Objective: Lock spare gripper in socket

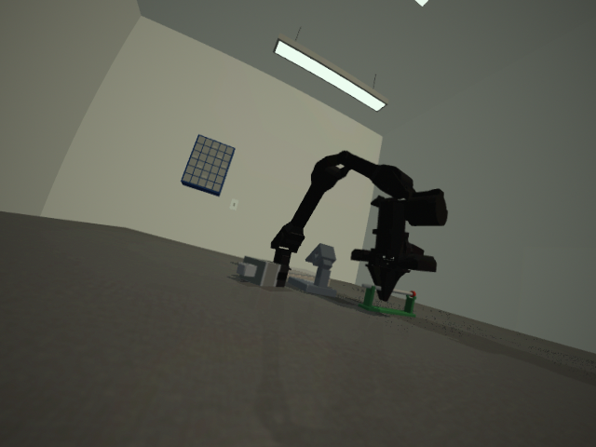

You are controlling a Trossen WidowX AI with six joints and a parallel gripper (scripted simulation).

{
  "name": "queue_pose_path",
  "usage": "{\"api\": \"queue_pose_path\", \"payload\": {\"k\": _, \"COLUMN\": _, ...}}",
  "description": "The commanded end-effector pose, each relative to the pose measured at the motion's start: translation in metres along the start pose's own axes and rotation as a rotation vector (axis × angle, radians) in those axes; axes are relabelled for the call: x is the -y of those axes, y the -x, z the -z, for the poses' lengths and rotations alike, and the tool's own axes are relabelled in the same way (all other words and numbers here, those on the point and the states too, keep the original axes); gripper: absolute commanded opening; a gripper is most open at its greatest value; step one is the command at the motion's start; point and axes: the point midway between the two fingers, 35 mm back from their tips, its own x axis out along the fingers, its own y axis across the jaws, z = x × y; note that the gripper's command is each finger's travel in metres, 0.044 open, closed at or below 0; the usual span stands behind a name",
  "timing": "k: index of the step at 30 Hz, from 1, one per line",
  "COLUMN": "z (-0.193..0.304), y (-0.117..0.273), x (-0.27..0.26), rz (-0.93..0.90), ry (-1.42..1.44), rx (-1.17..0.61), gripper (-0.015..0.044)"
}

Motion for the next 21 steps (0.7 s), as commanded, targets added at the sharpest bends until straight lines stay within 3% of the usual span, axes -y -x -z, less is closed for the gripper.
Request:
{"api": "queue_pose_path", "payload": {"k": 1, "z": 0.0011, "y": -0.0047, "x": -0.0012, "rz": -0.011, "ry": 0.005, "rx": -0.003, "gripper": 0.0000}}
{"api": "queue_pose_path", "payload": {"k": 11, "z": 0.0000, "y": -0.0001, "x": 0.0000, "rz": 0.000, "ry": 0.000, "rx": 0.000, "gripper": 0.0000}}
{"api": "queue_pose_path", "payload": {"k": 21, "z": 0.0000, "y": -0.0001, "x": 0.0000, "rz": 0.000, "ry": 0.000, "rx": 0.000, "gripper": 0.0263}}
